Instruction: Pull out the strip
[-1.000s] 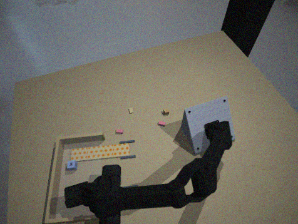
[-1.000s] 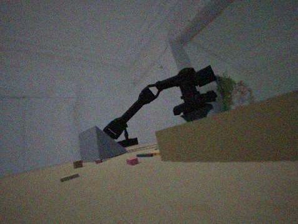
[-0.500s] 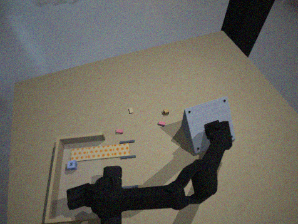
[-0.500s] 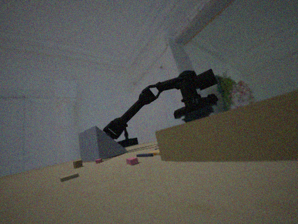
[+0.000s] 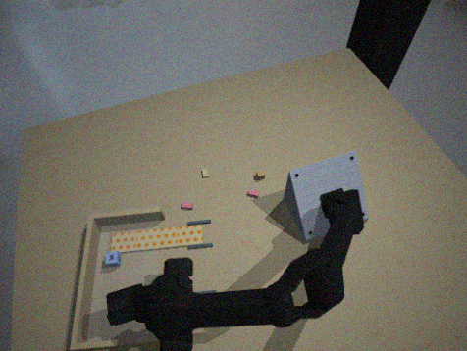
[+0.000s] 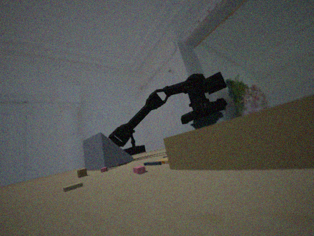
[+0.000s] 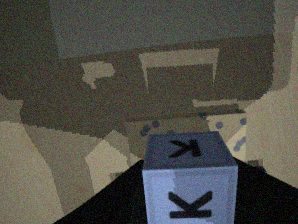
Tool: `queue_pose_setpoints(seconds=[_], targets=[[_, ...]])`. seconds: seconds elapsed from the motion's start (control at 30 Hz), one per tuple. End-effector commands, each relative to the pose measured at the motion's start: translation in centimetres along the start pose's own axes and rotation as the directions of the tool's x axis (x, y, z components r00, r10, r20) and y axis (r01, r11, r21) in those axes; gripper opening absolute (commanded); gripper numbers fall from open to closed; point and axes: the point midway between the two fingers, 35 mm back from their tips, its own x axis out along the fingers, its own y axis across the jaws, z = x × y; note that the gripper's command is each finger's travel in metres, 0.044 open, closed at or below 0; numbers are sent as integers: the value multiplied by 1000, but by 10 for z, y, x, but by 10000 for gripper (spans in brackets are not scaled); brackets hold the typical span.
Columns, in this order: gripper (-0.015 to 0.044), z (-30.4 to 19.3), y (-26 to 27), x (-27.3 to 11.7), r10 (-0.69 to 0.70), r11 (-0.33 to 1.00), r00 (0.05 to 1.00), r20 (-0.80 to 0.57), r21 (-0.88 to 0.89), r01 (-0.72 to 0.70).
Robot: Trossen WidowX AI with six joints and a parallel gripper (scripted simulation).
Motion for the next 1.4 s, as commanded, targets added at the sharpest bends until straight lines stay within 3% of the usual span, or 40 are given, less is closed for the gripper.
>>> queue_pose_setpoints(seconds=[0.0,0.33,1.37], targets=[[0,-12,-9,-11,-2,1000,1000,-3,5,2],[0,-45,-28,-36,-1,1000,1000,-8,13,1],[0,-126,-77,-37,-4,1000,1000,-12,17,4]])
